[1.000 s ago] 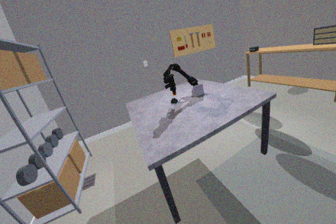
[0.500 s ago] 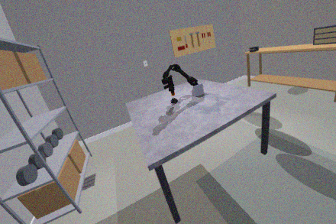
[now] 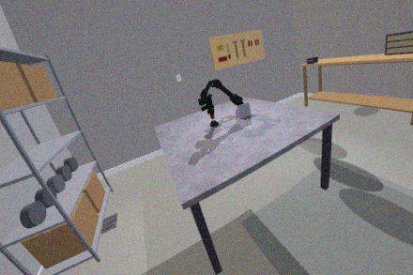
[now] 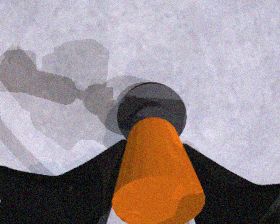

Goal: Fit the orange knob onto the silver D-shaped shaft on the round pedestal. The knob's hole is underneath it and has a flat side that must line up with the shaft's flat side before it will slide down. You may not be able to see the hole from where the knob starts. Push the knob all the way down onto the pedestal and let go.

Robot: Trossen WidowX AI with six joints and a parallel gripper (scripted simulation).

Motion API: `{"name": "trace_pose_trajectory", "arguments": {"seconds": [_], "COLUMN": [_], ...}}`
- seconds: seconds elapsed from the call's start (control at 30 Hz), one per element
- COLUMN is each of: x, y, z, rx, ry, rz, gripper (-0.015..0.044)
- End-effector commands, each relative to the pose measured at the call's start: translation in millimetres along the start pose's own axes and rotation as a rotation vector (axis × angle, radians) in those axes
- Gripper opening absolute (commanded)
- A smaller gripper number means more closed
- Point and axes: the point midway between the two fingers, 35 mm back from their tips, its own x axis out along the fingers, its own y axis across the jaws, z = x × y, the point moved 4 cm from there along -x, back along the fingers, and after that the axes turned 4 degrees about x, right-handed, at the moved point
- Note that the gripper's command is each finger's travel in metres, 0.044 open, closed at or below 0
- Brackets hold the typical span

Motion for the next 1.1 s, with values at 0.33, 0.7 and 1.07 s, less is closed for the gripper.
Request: {"name": "trace_pose_trajectory", "arguments": {"seconds": [0.33,0.7,1.07], "x": [7.8,10.8,11.7], "y": [0.2,-1.3,-1.6], "z": [0.7,-0.3,-2.0], "rx": [0.001,0.001,0.001], "ry": [-0.003,-0.003,-0.003], "rz": [-0.003,-0.004,-0.004], "gripper": [0.0,0.0,0.0]}}
